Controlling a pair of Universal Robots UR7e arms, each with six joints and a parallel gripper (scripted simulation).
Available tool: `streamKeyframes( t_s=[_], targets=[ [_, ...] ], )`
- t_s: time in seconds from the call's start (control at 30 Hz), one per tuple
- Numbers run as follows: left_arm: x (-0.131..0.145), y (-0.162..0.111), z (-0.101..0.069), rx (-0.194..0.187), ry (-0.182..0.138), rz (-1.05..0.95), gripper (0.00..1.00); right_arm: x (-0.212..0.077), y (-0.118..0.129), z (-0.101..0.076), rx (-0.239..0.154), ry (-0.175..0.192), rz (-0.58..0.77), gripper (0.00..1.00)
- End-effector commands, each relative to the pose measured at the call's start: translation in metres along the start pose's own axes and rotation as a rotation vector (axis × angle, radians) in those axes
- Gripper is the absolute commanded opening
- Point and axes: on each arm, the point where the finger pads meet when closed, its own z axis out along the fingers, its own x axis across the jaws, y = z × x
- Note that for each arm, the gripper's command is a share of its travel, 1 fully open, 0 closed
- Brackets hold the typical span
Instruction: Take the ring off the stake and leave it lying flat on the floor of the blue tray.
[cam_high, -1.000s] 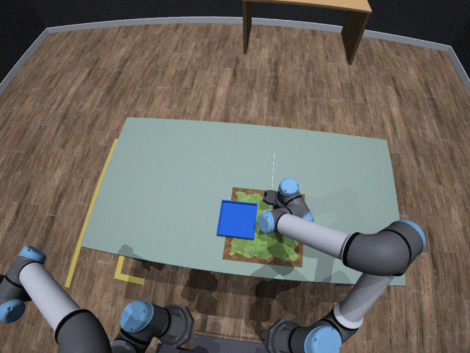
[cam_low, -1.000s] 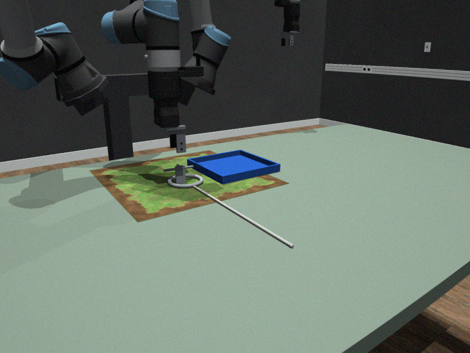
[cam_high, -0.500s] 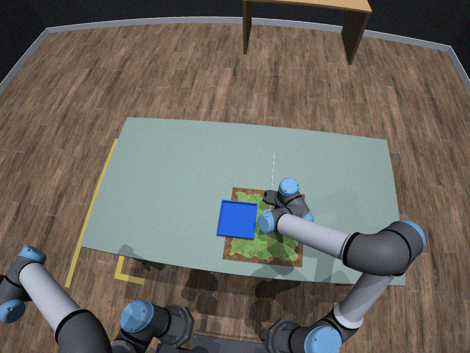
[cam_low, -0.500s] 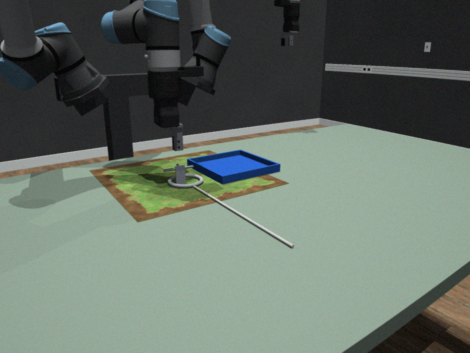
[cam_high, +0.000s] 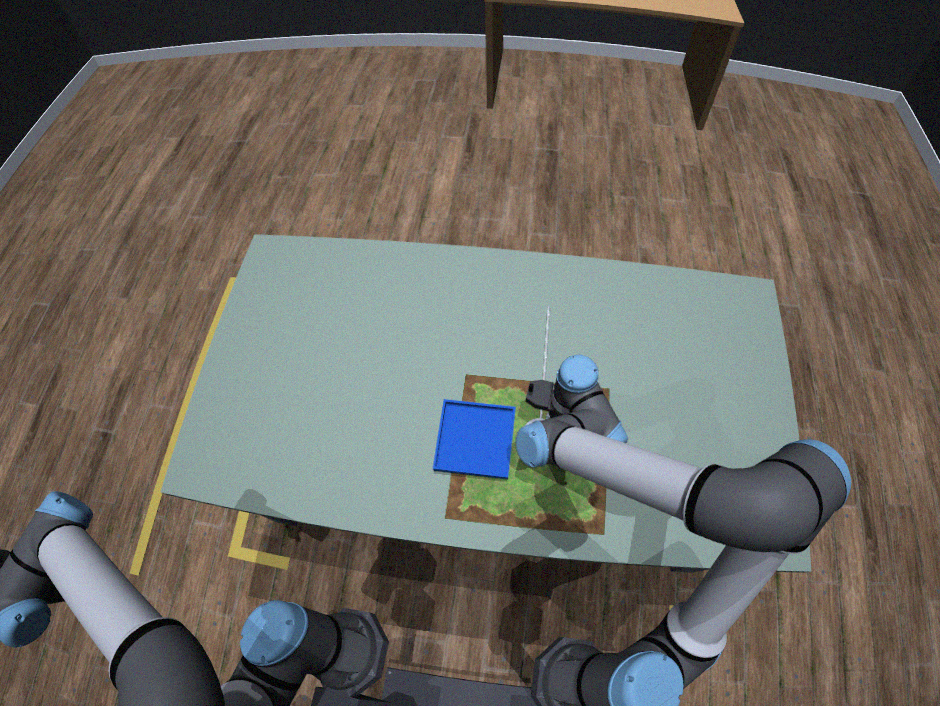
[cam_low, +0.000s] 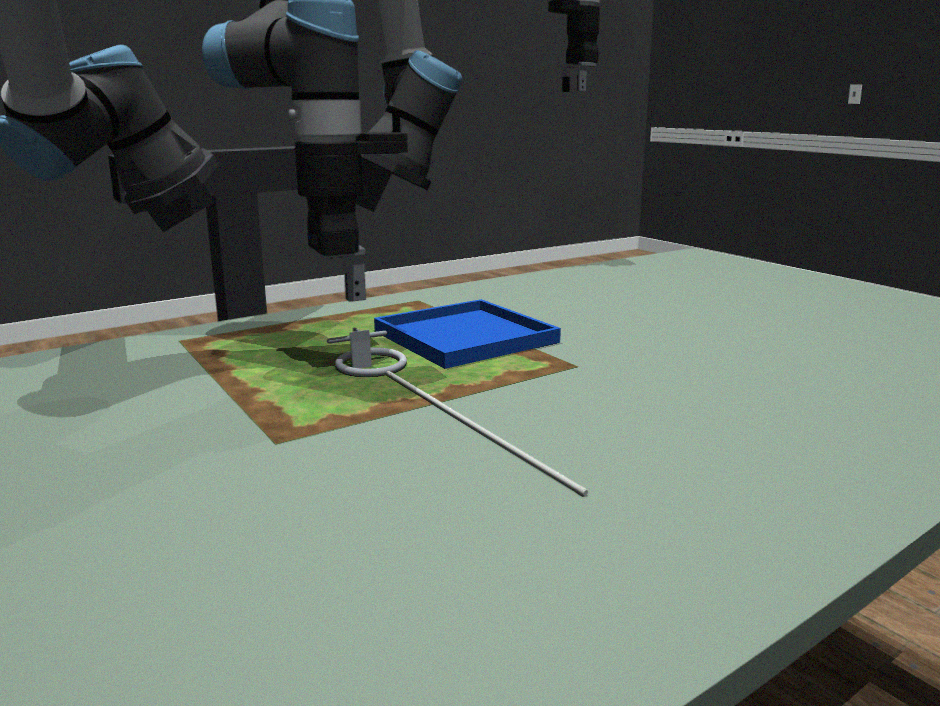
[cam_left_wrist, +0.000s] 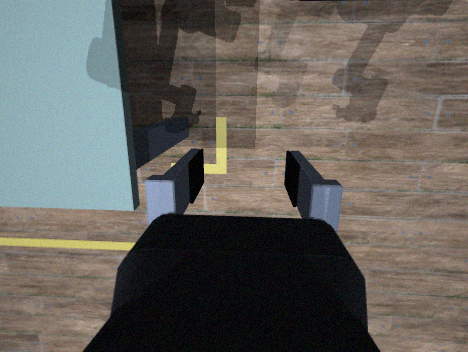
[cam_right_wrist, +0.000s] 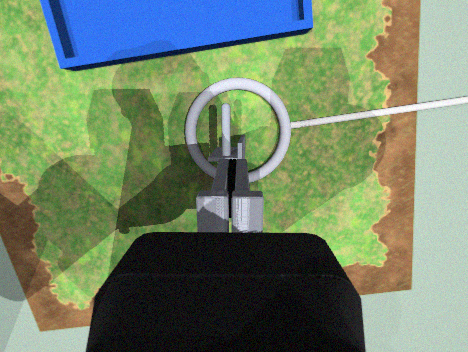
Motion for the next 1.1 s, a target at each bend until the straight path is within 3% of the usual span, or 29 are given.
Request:
streamKeyframes(
  t_s=[0.0, 0.53, 0.9, 1.07],
  targets=[
    [0.001, -0.001, 0.001, 0.001, 0.002, -0.004, 1.0, 0.001, -0.003, -0.002, 0.004, 0.004, -0.003, 0.0],
    [0.001, -0.001, 0.001, 0.001, 0.002, -0.004, 1.0, 0.004, -0.004, -0.002, 0.004, 0.004, 0.054, 0.0],
    [0.001, -0.001, 0.001, 0.001, 0.002, -0.004, 1.0, 0.011, -0.005, -0.002, 0.004, 0.003, 0.222, 0.0],
    [0.001, -0.001, 0.001, 0.001, 0.002, -0.004, 1.0, 0.017, -0.005, -0.002, 0.004, 0.003, 0.37, 0.0]
  ],
)
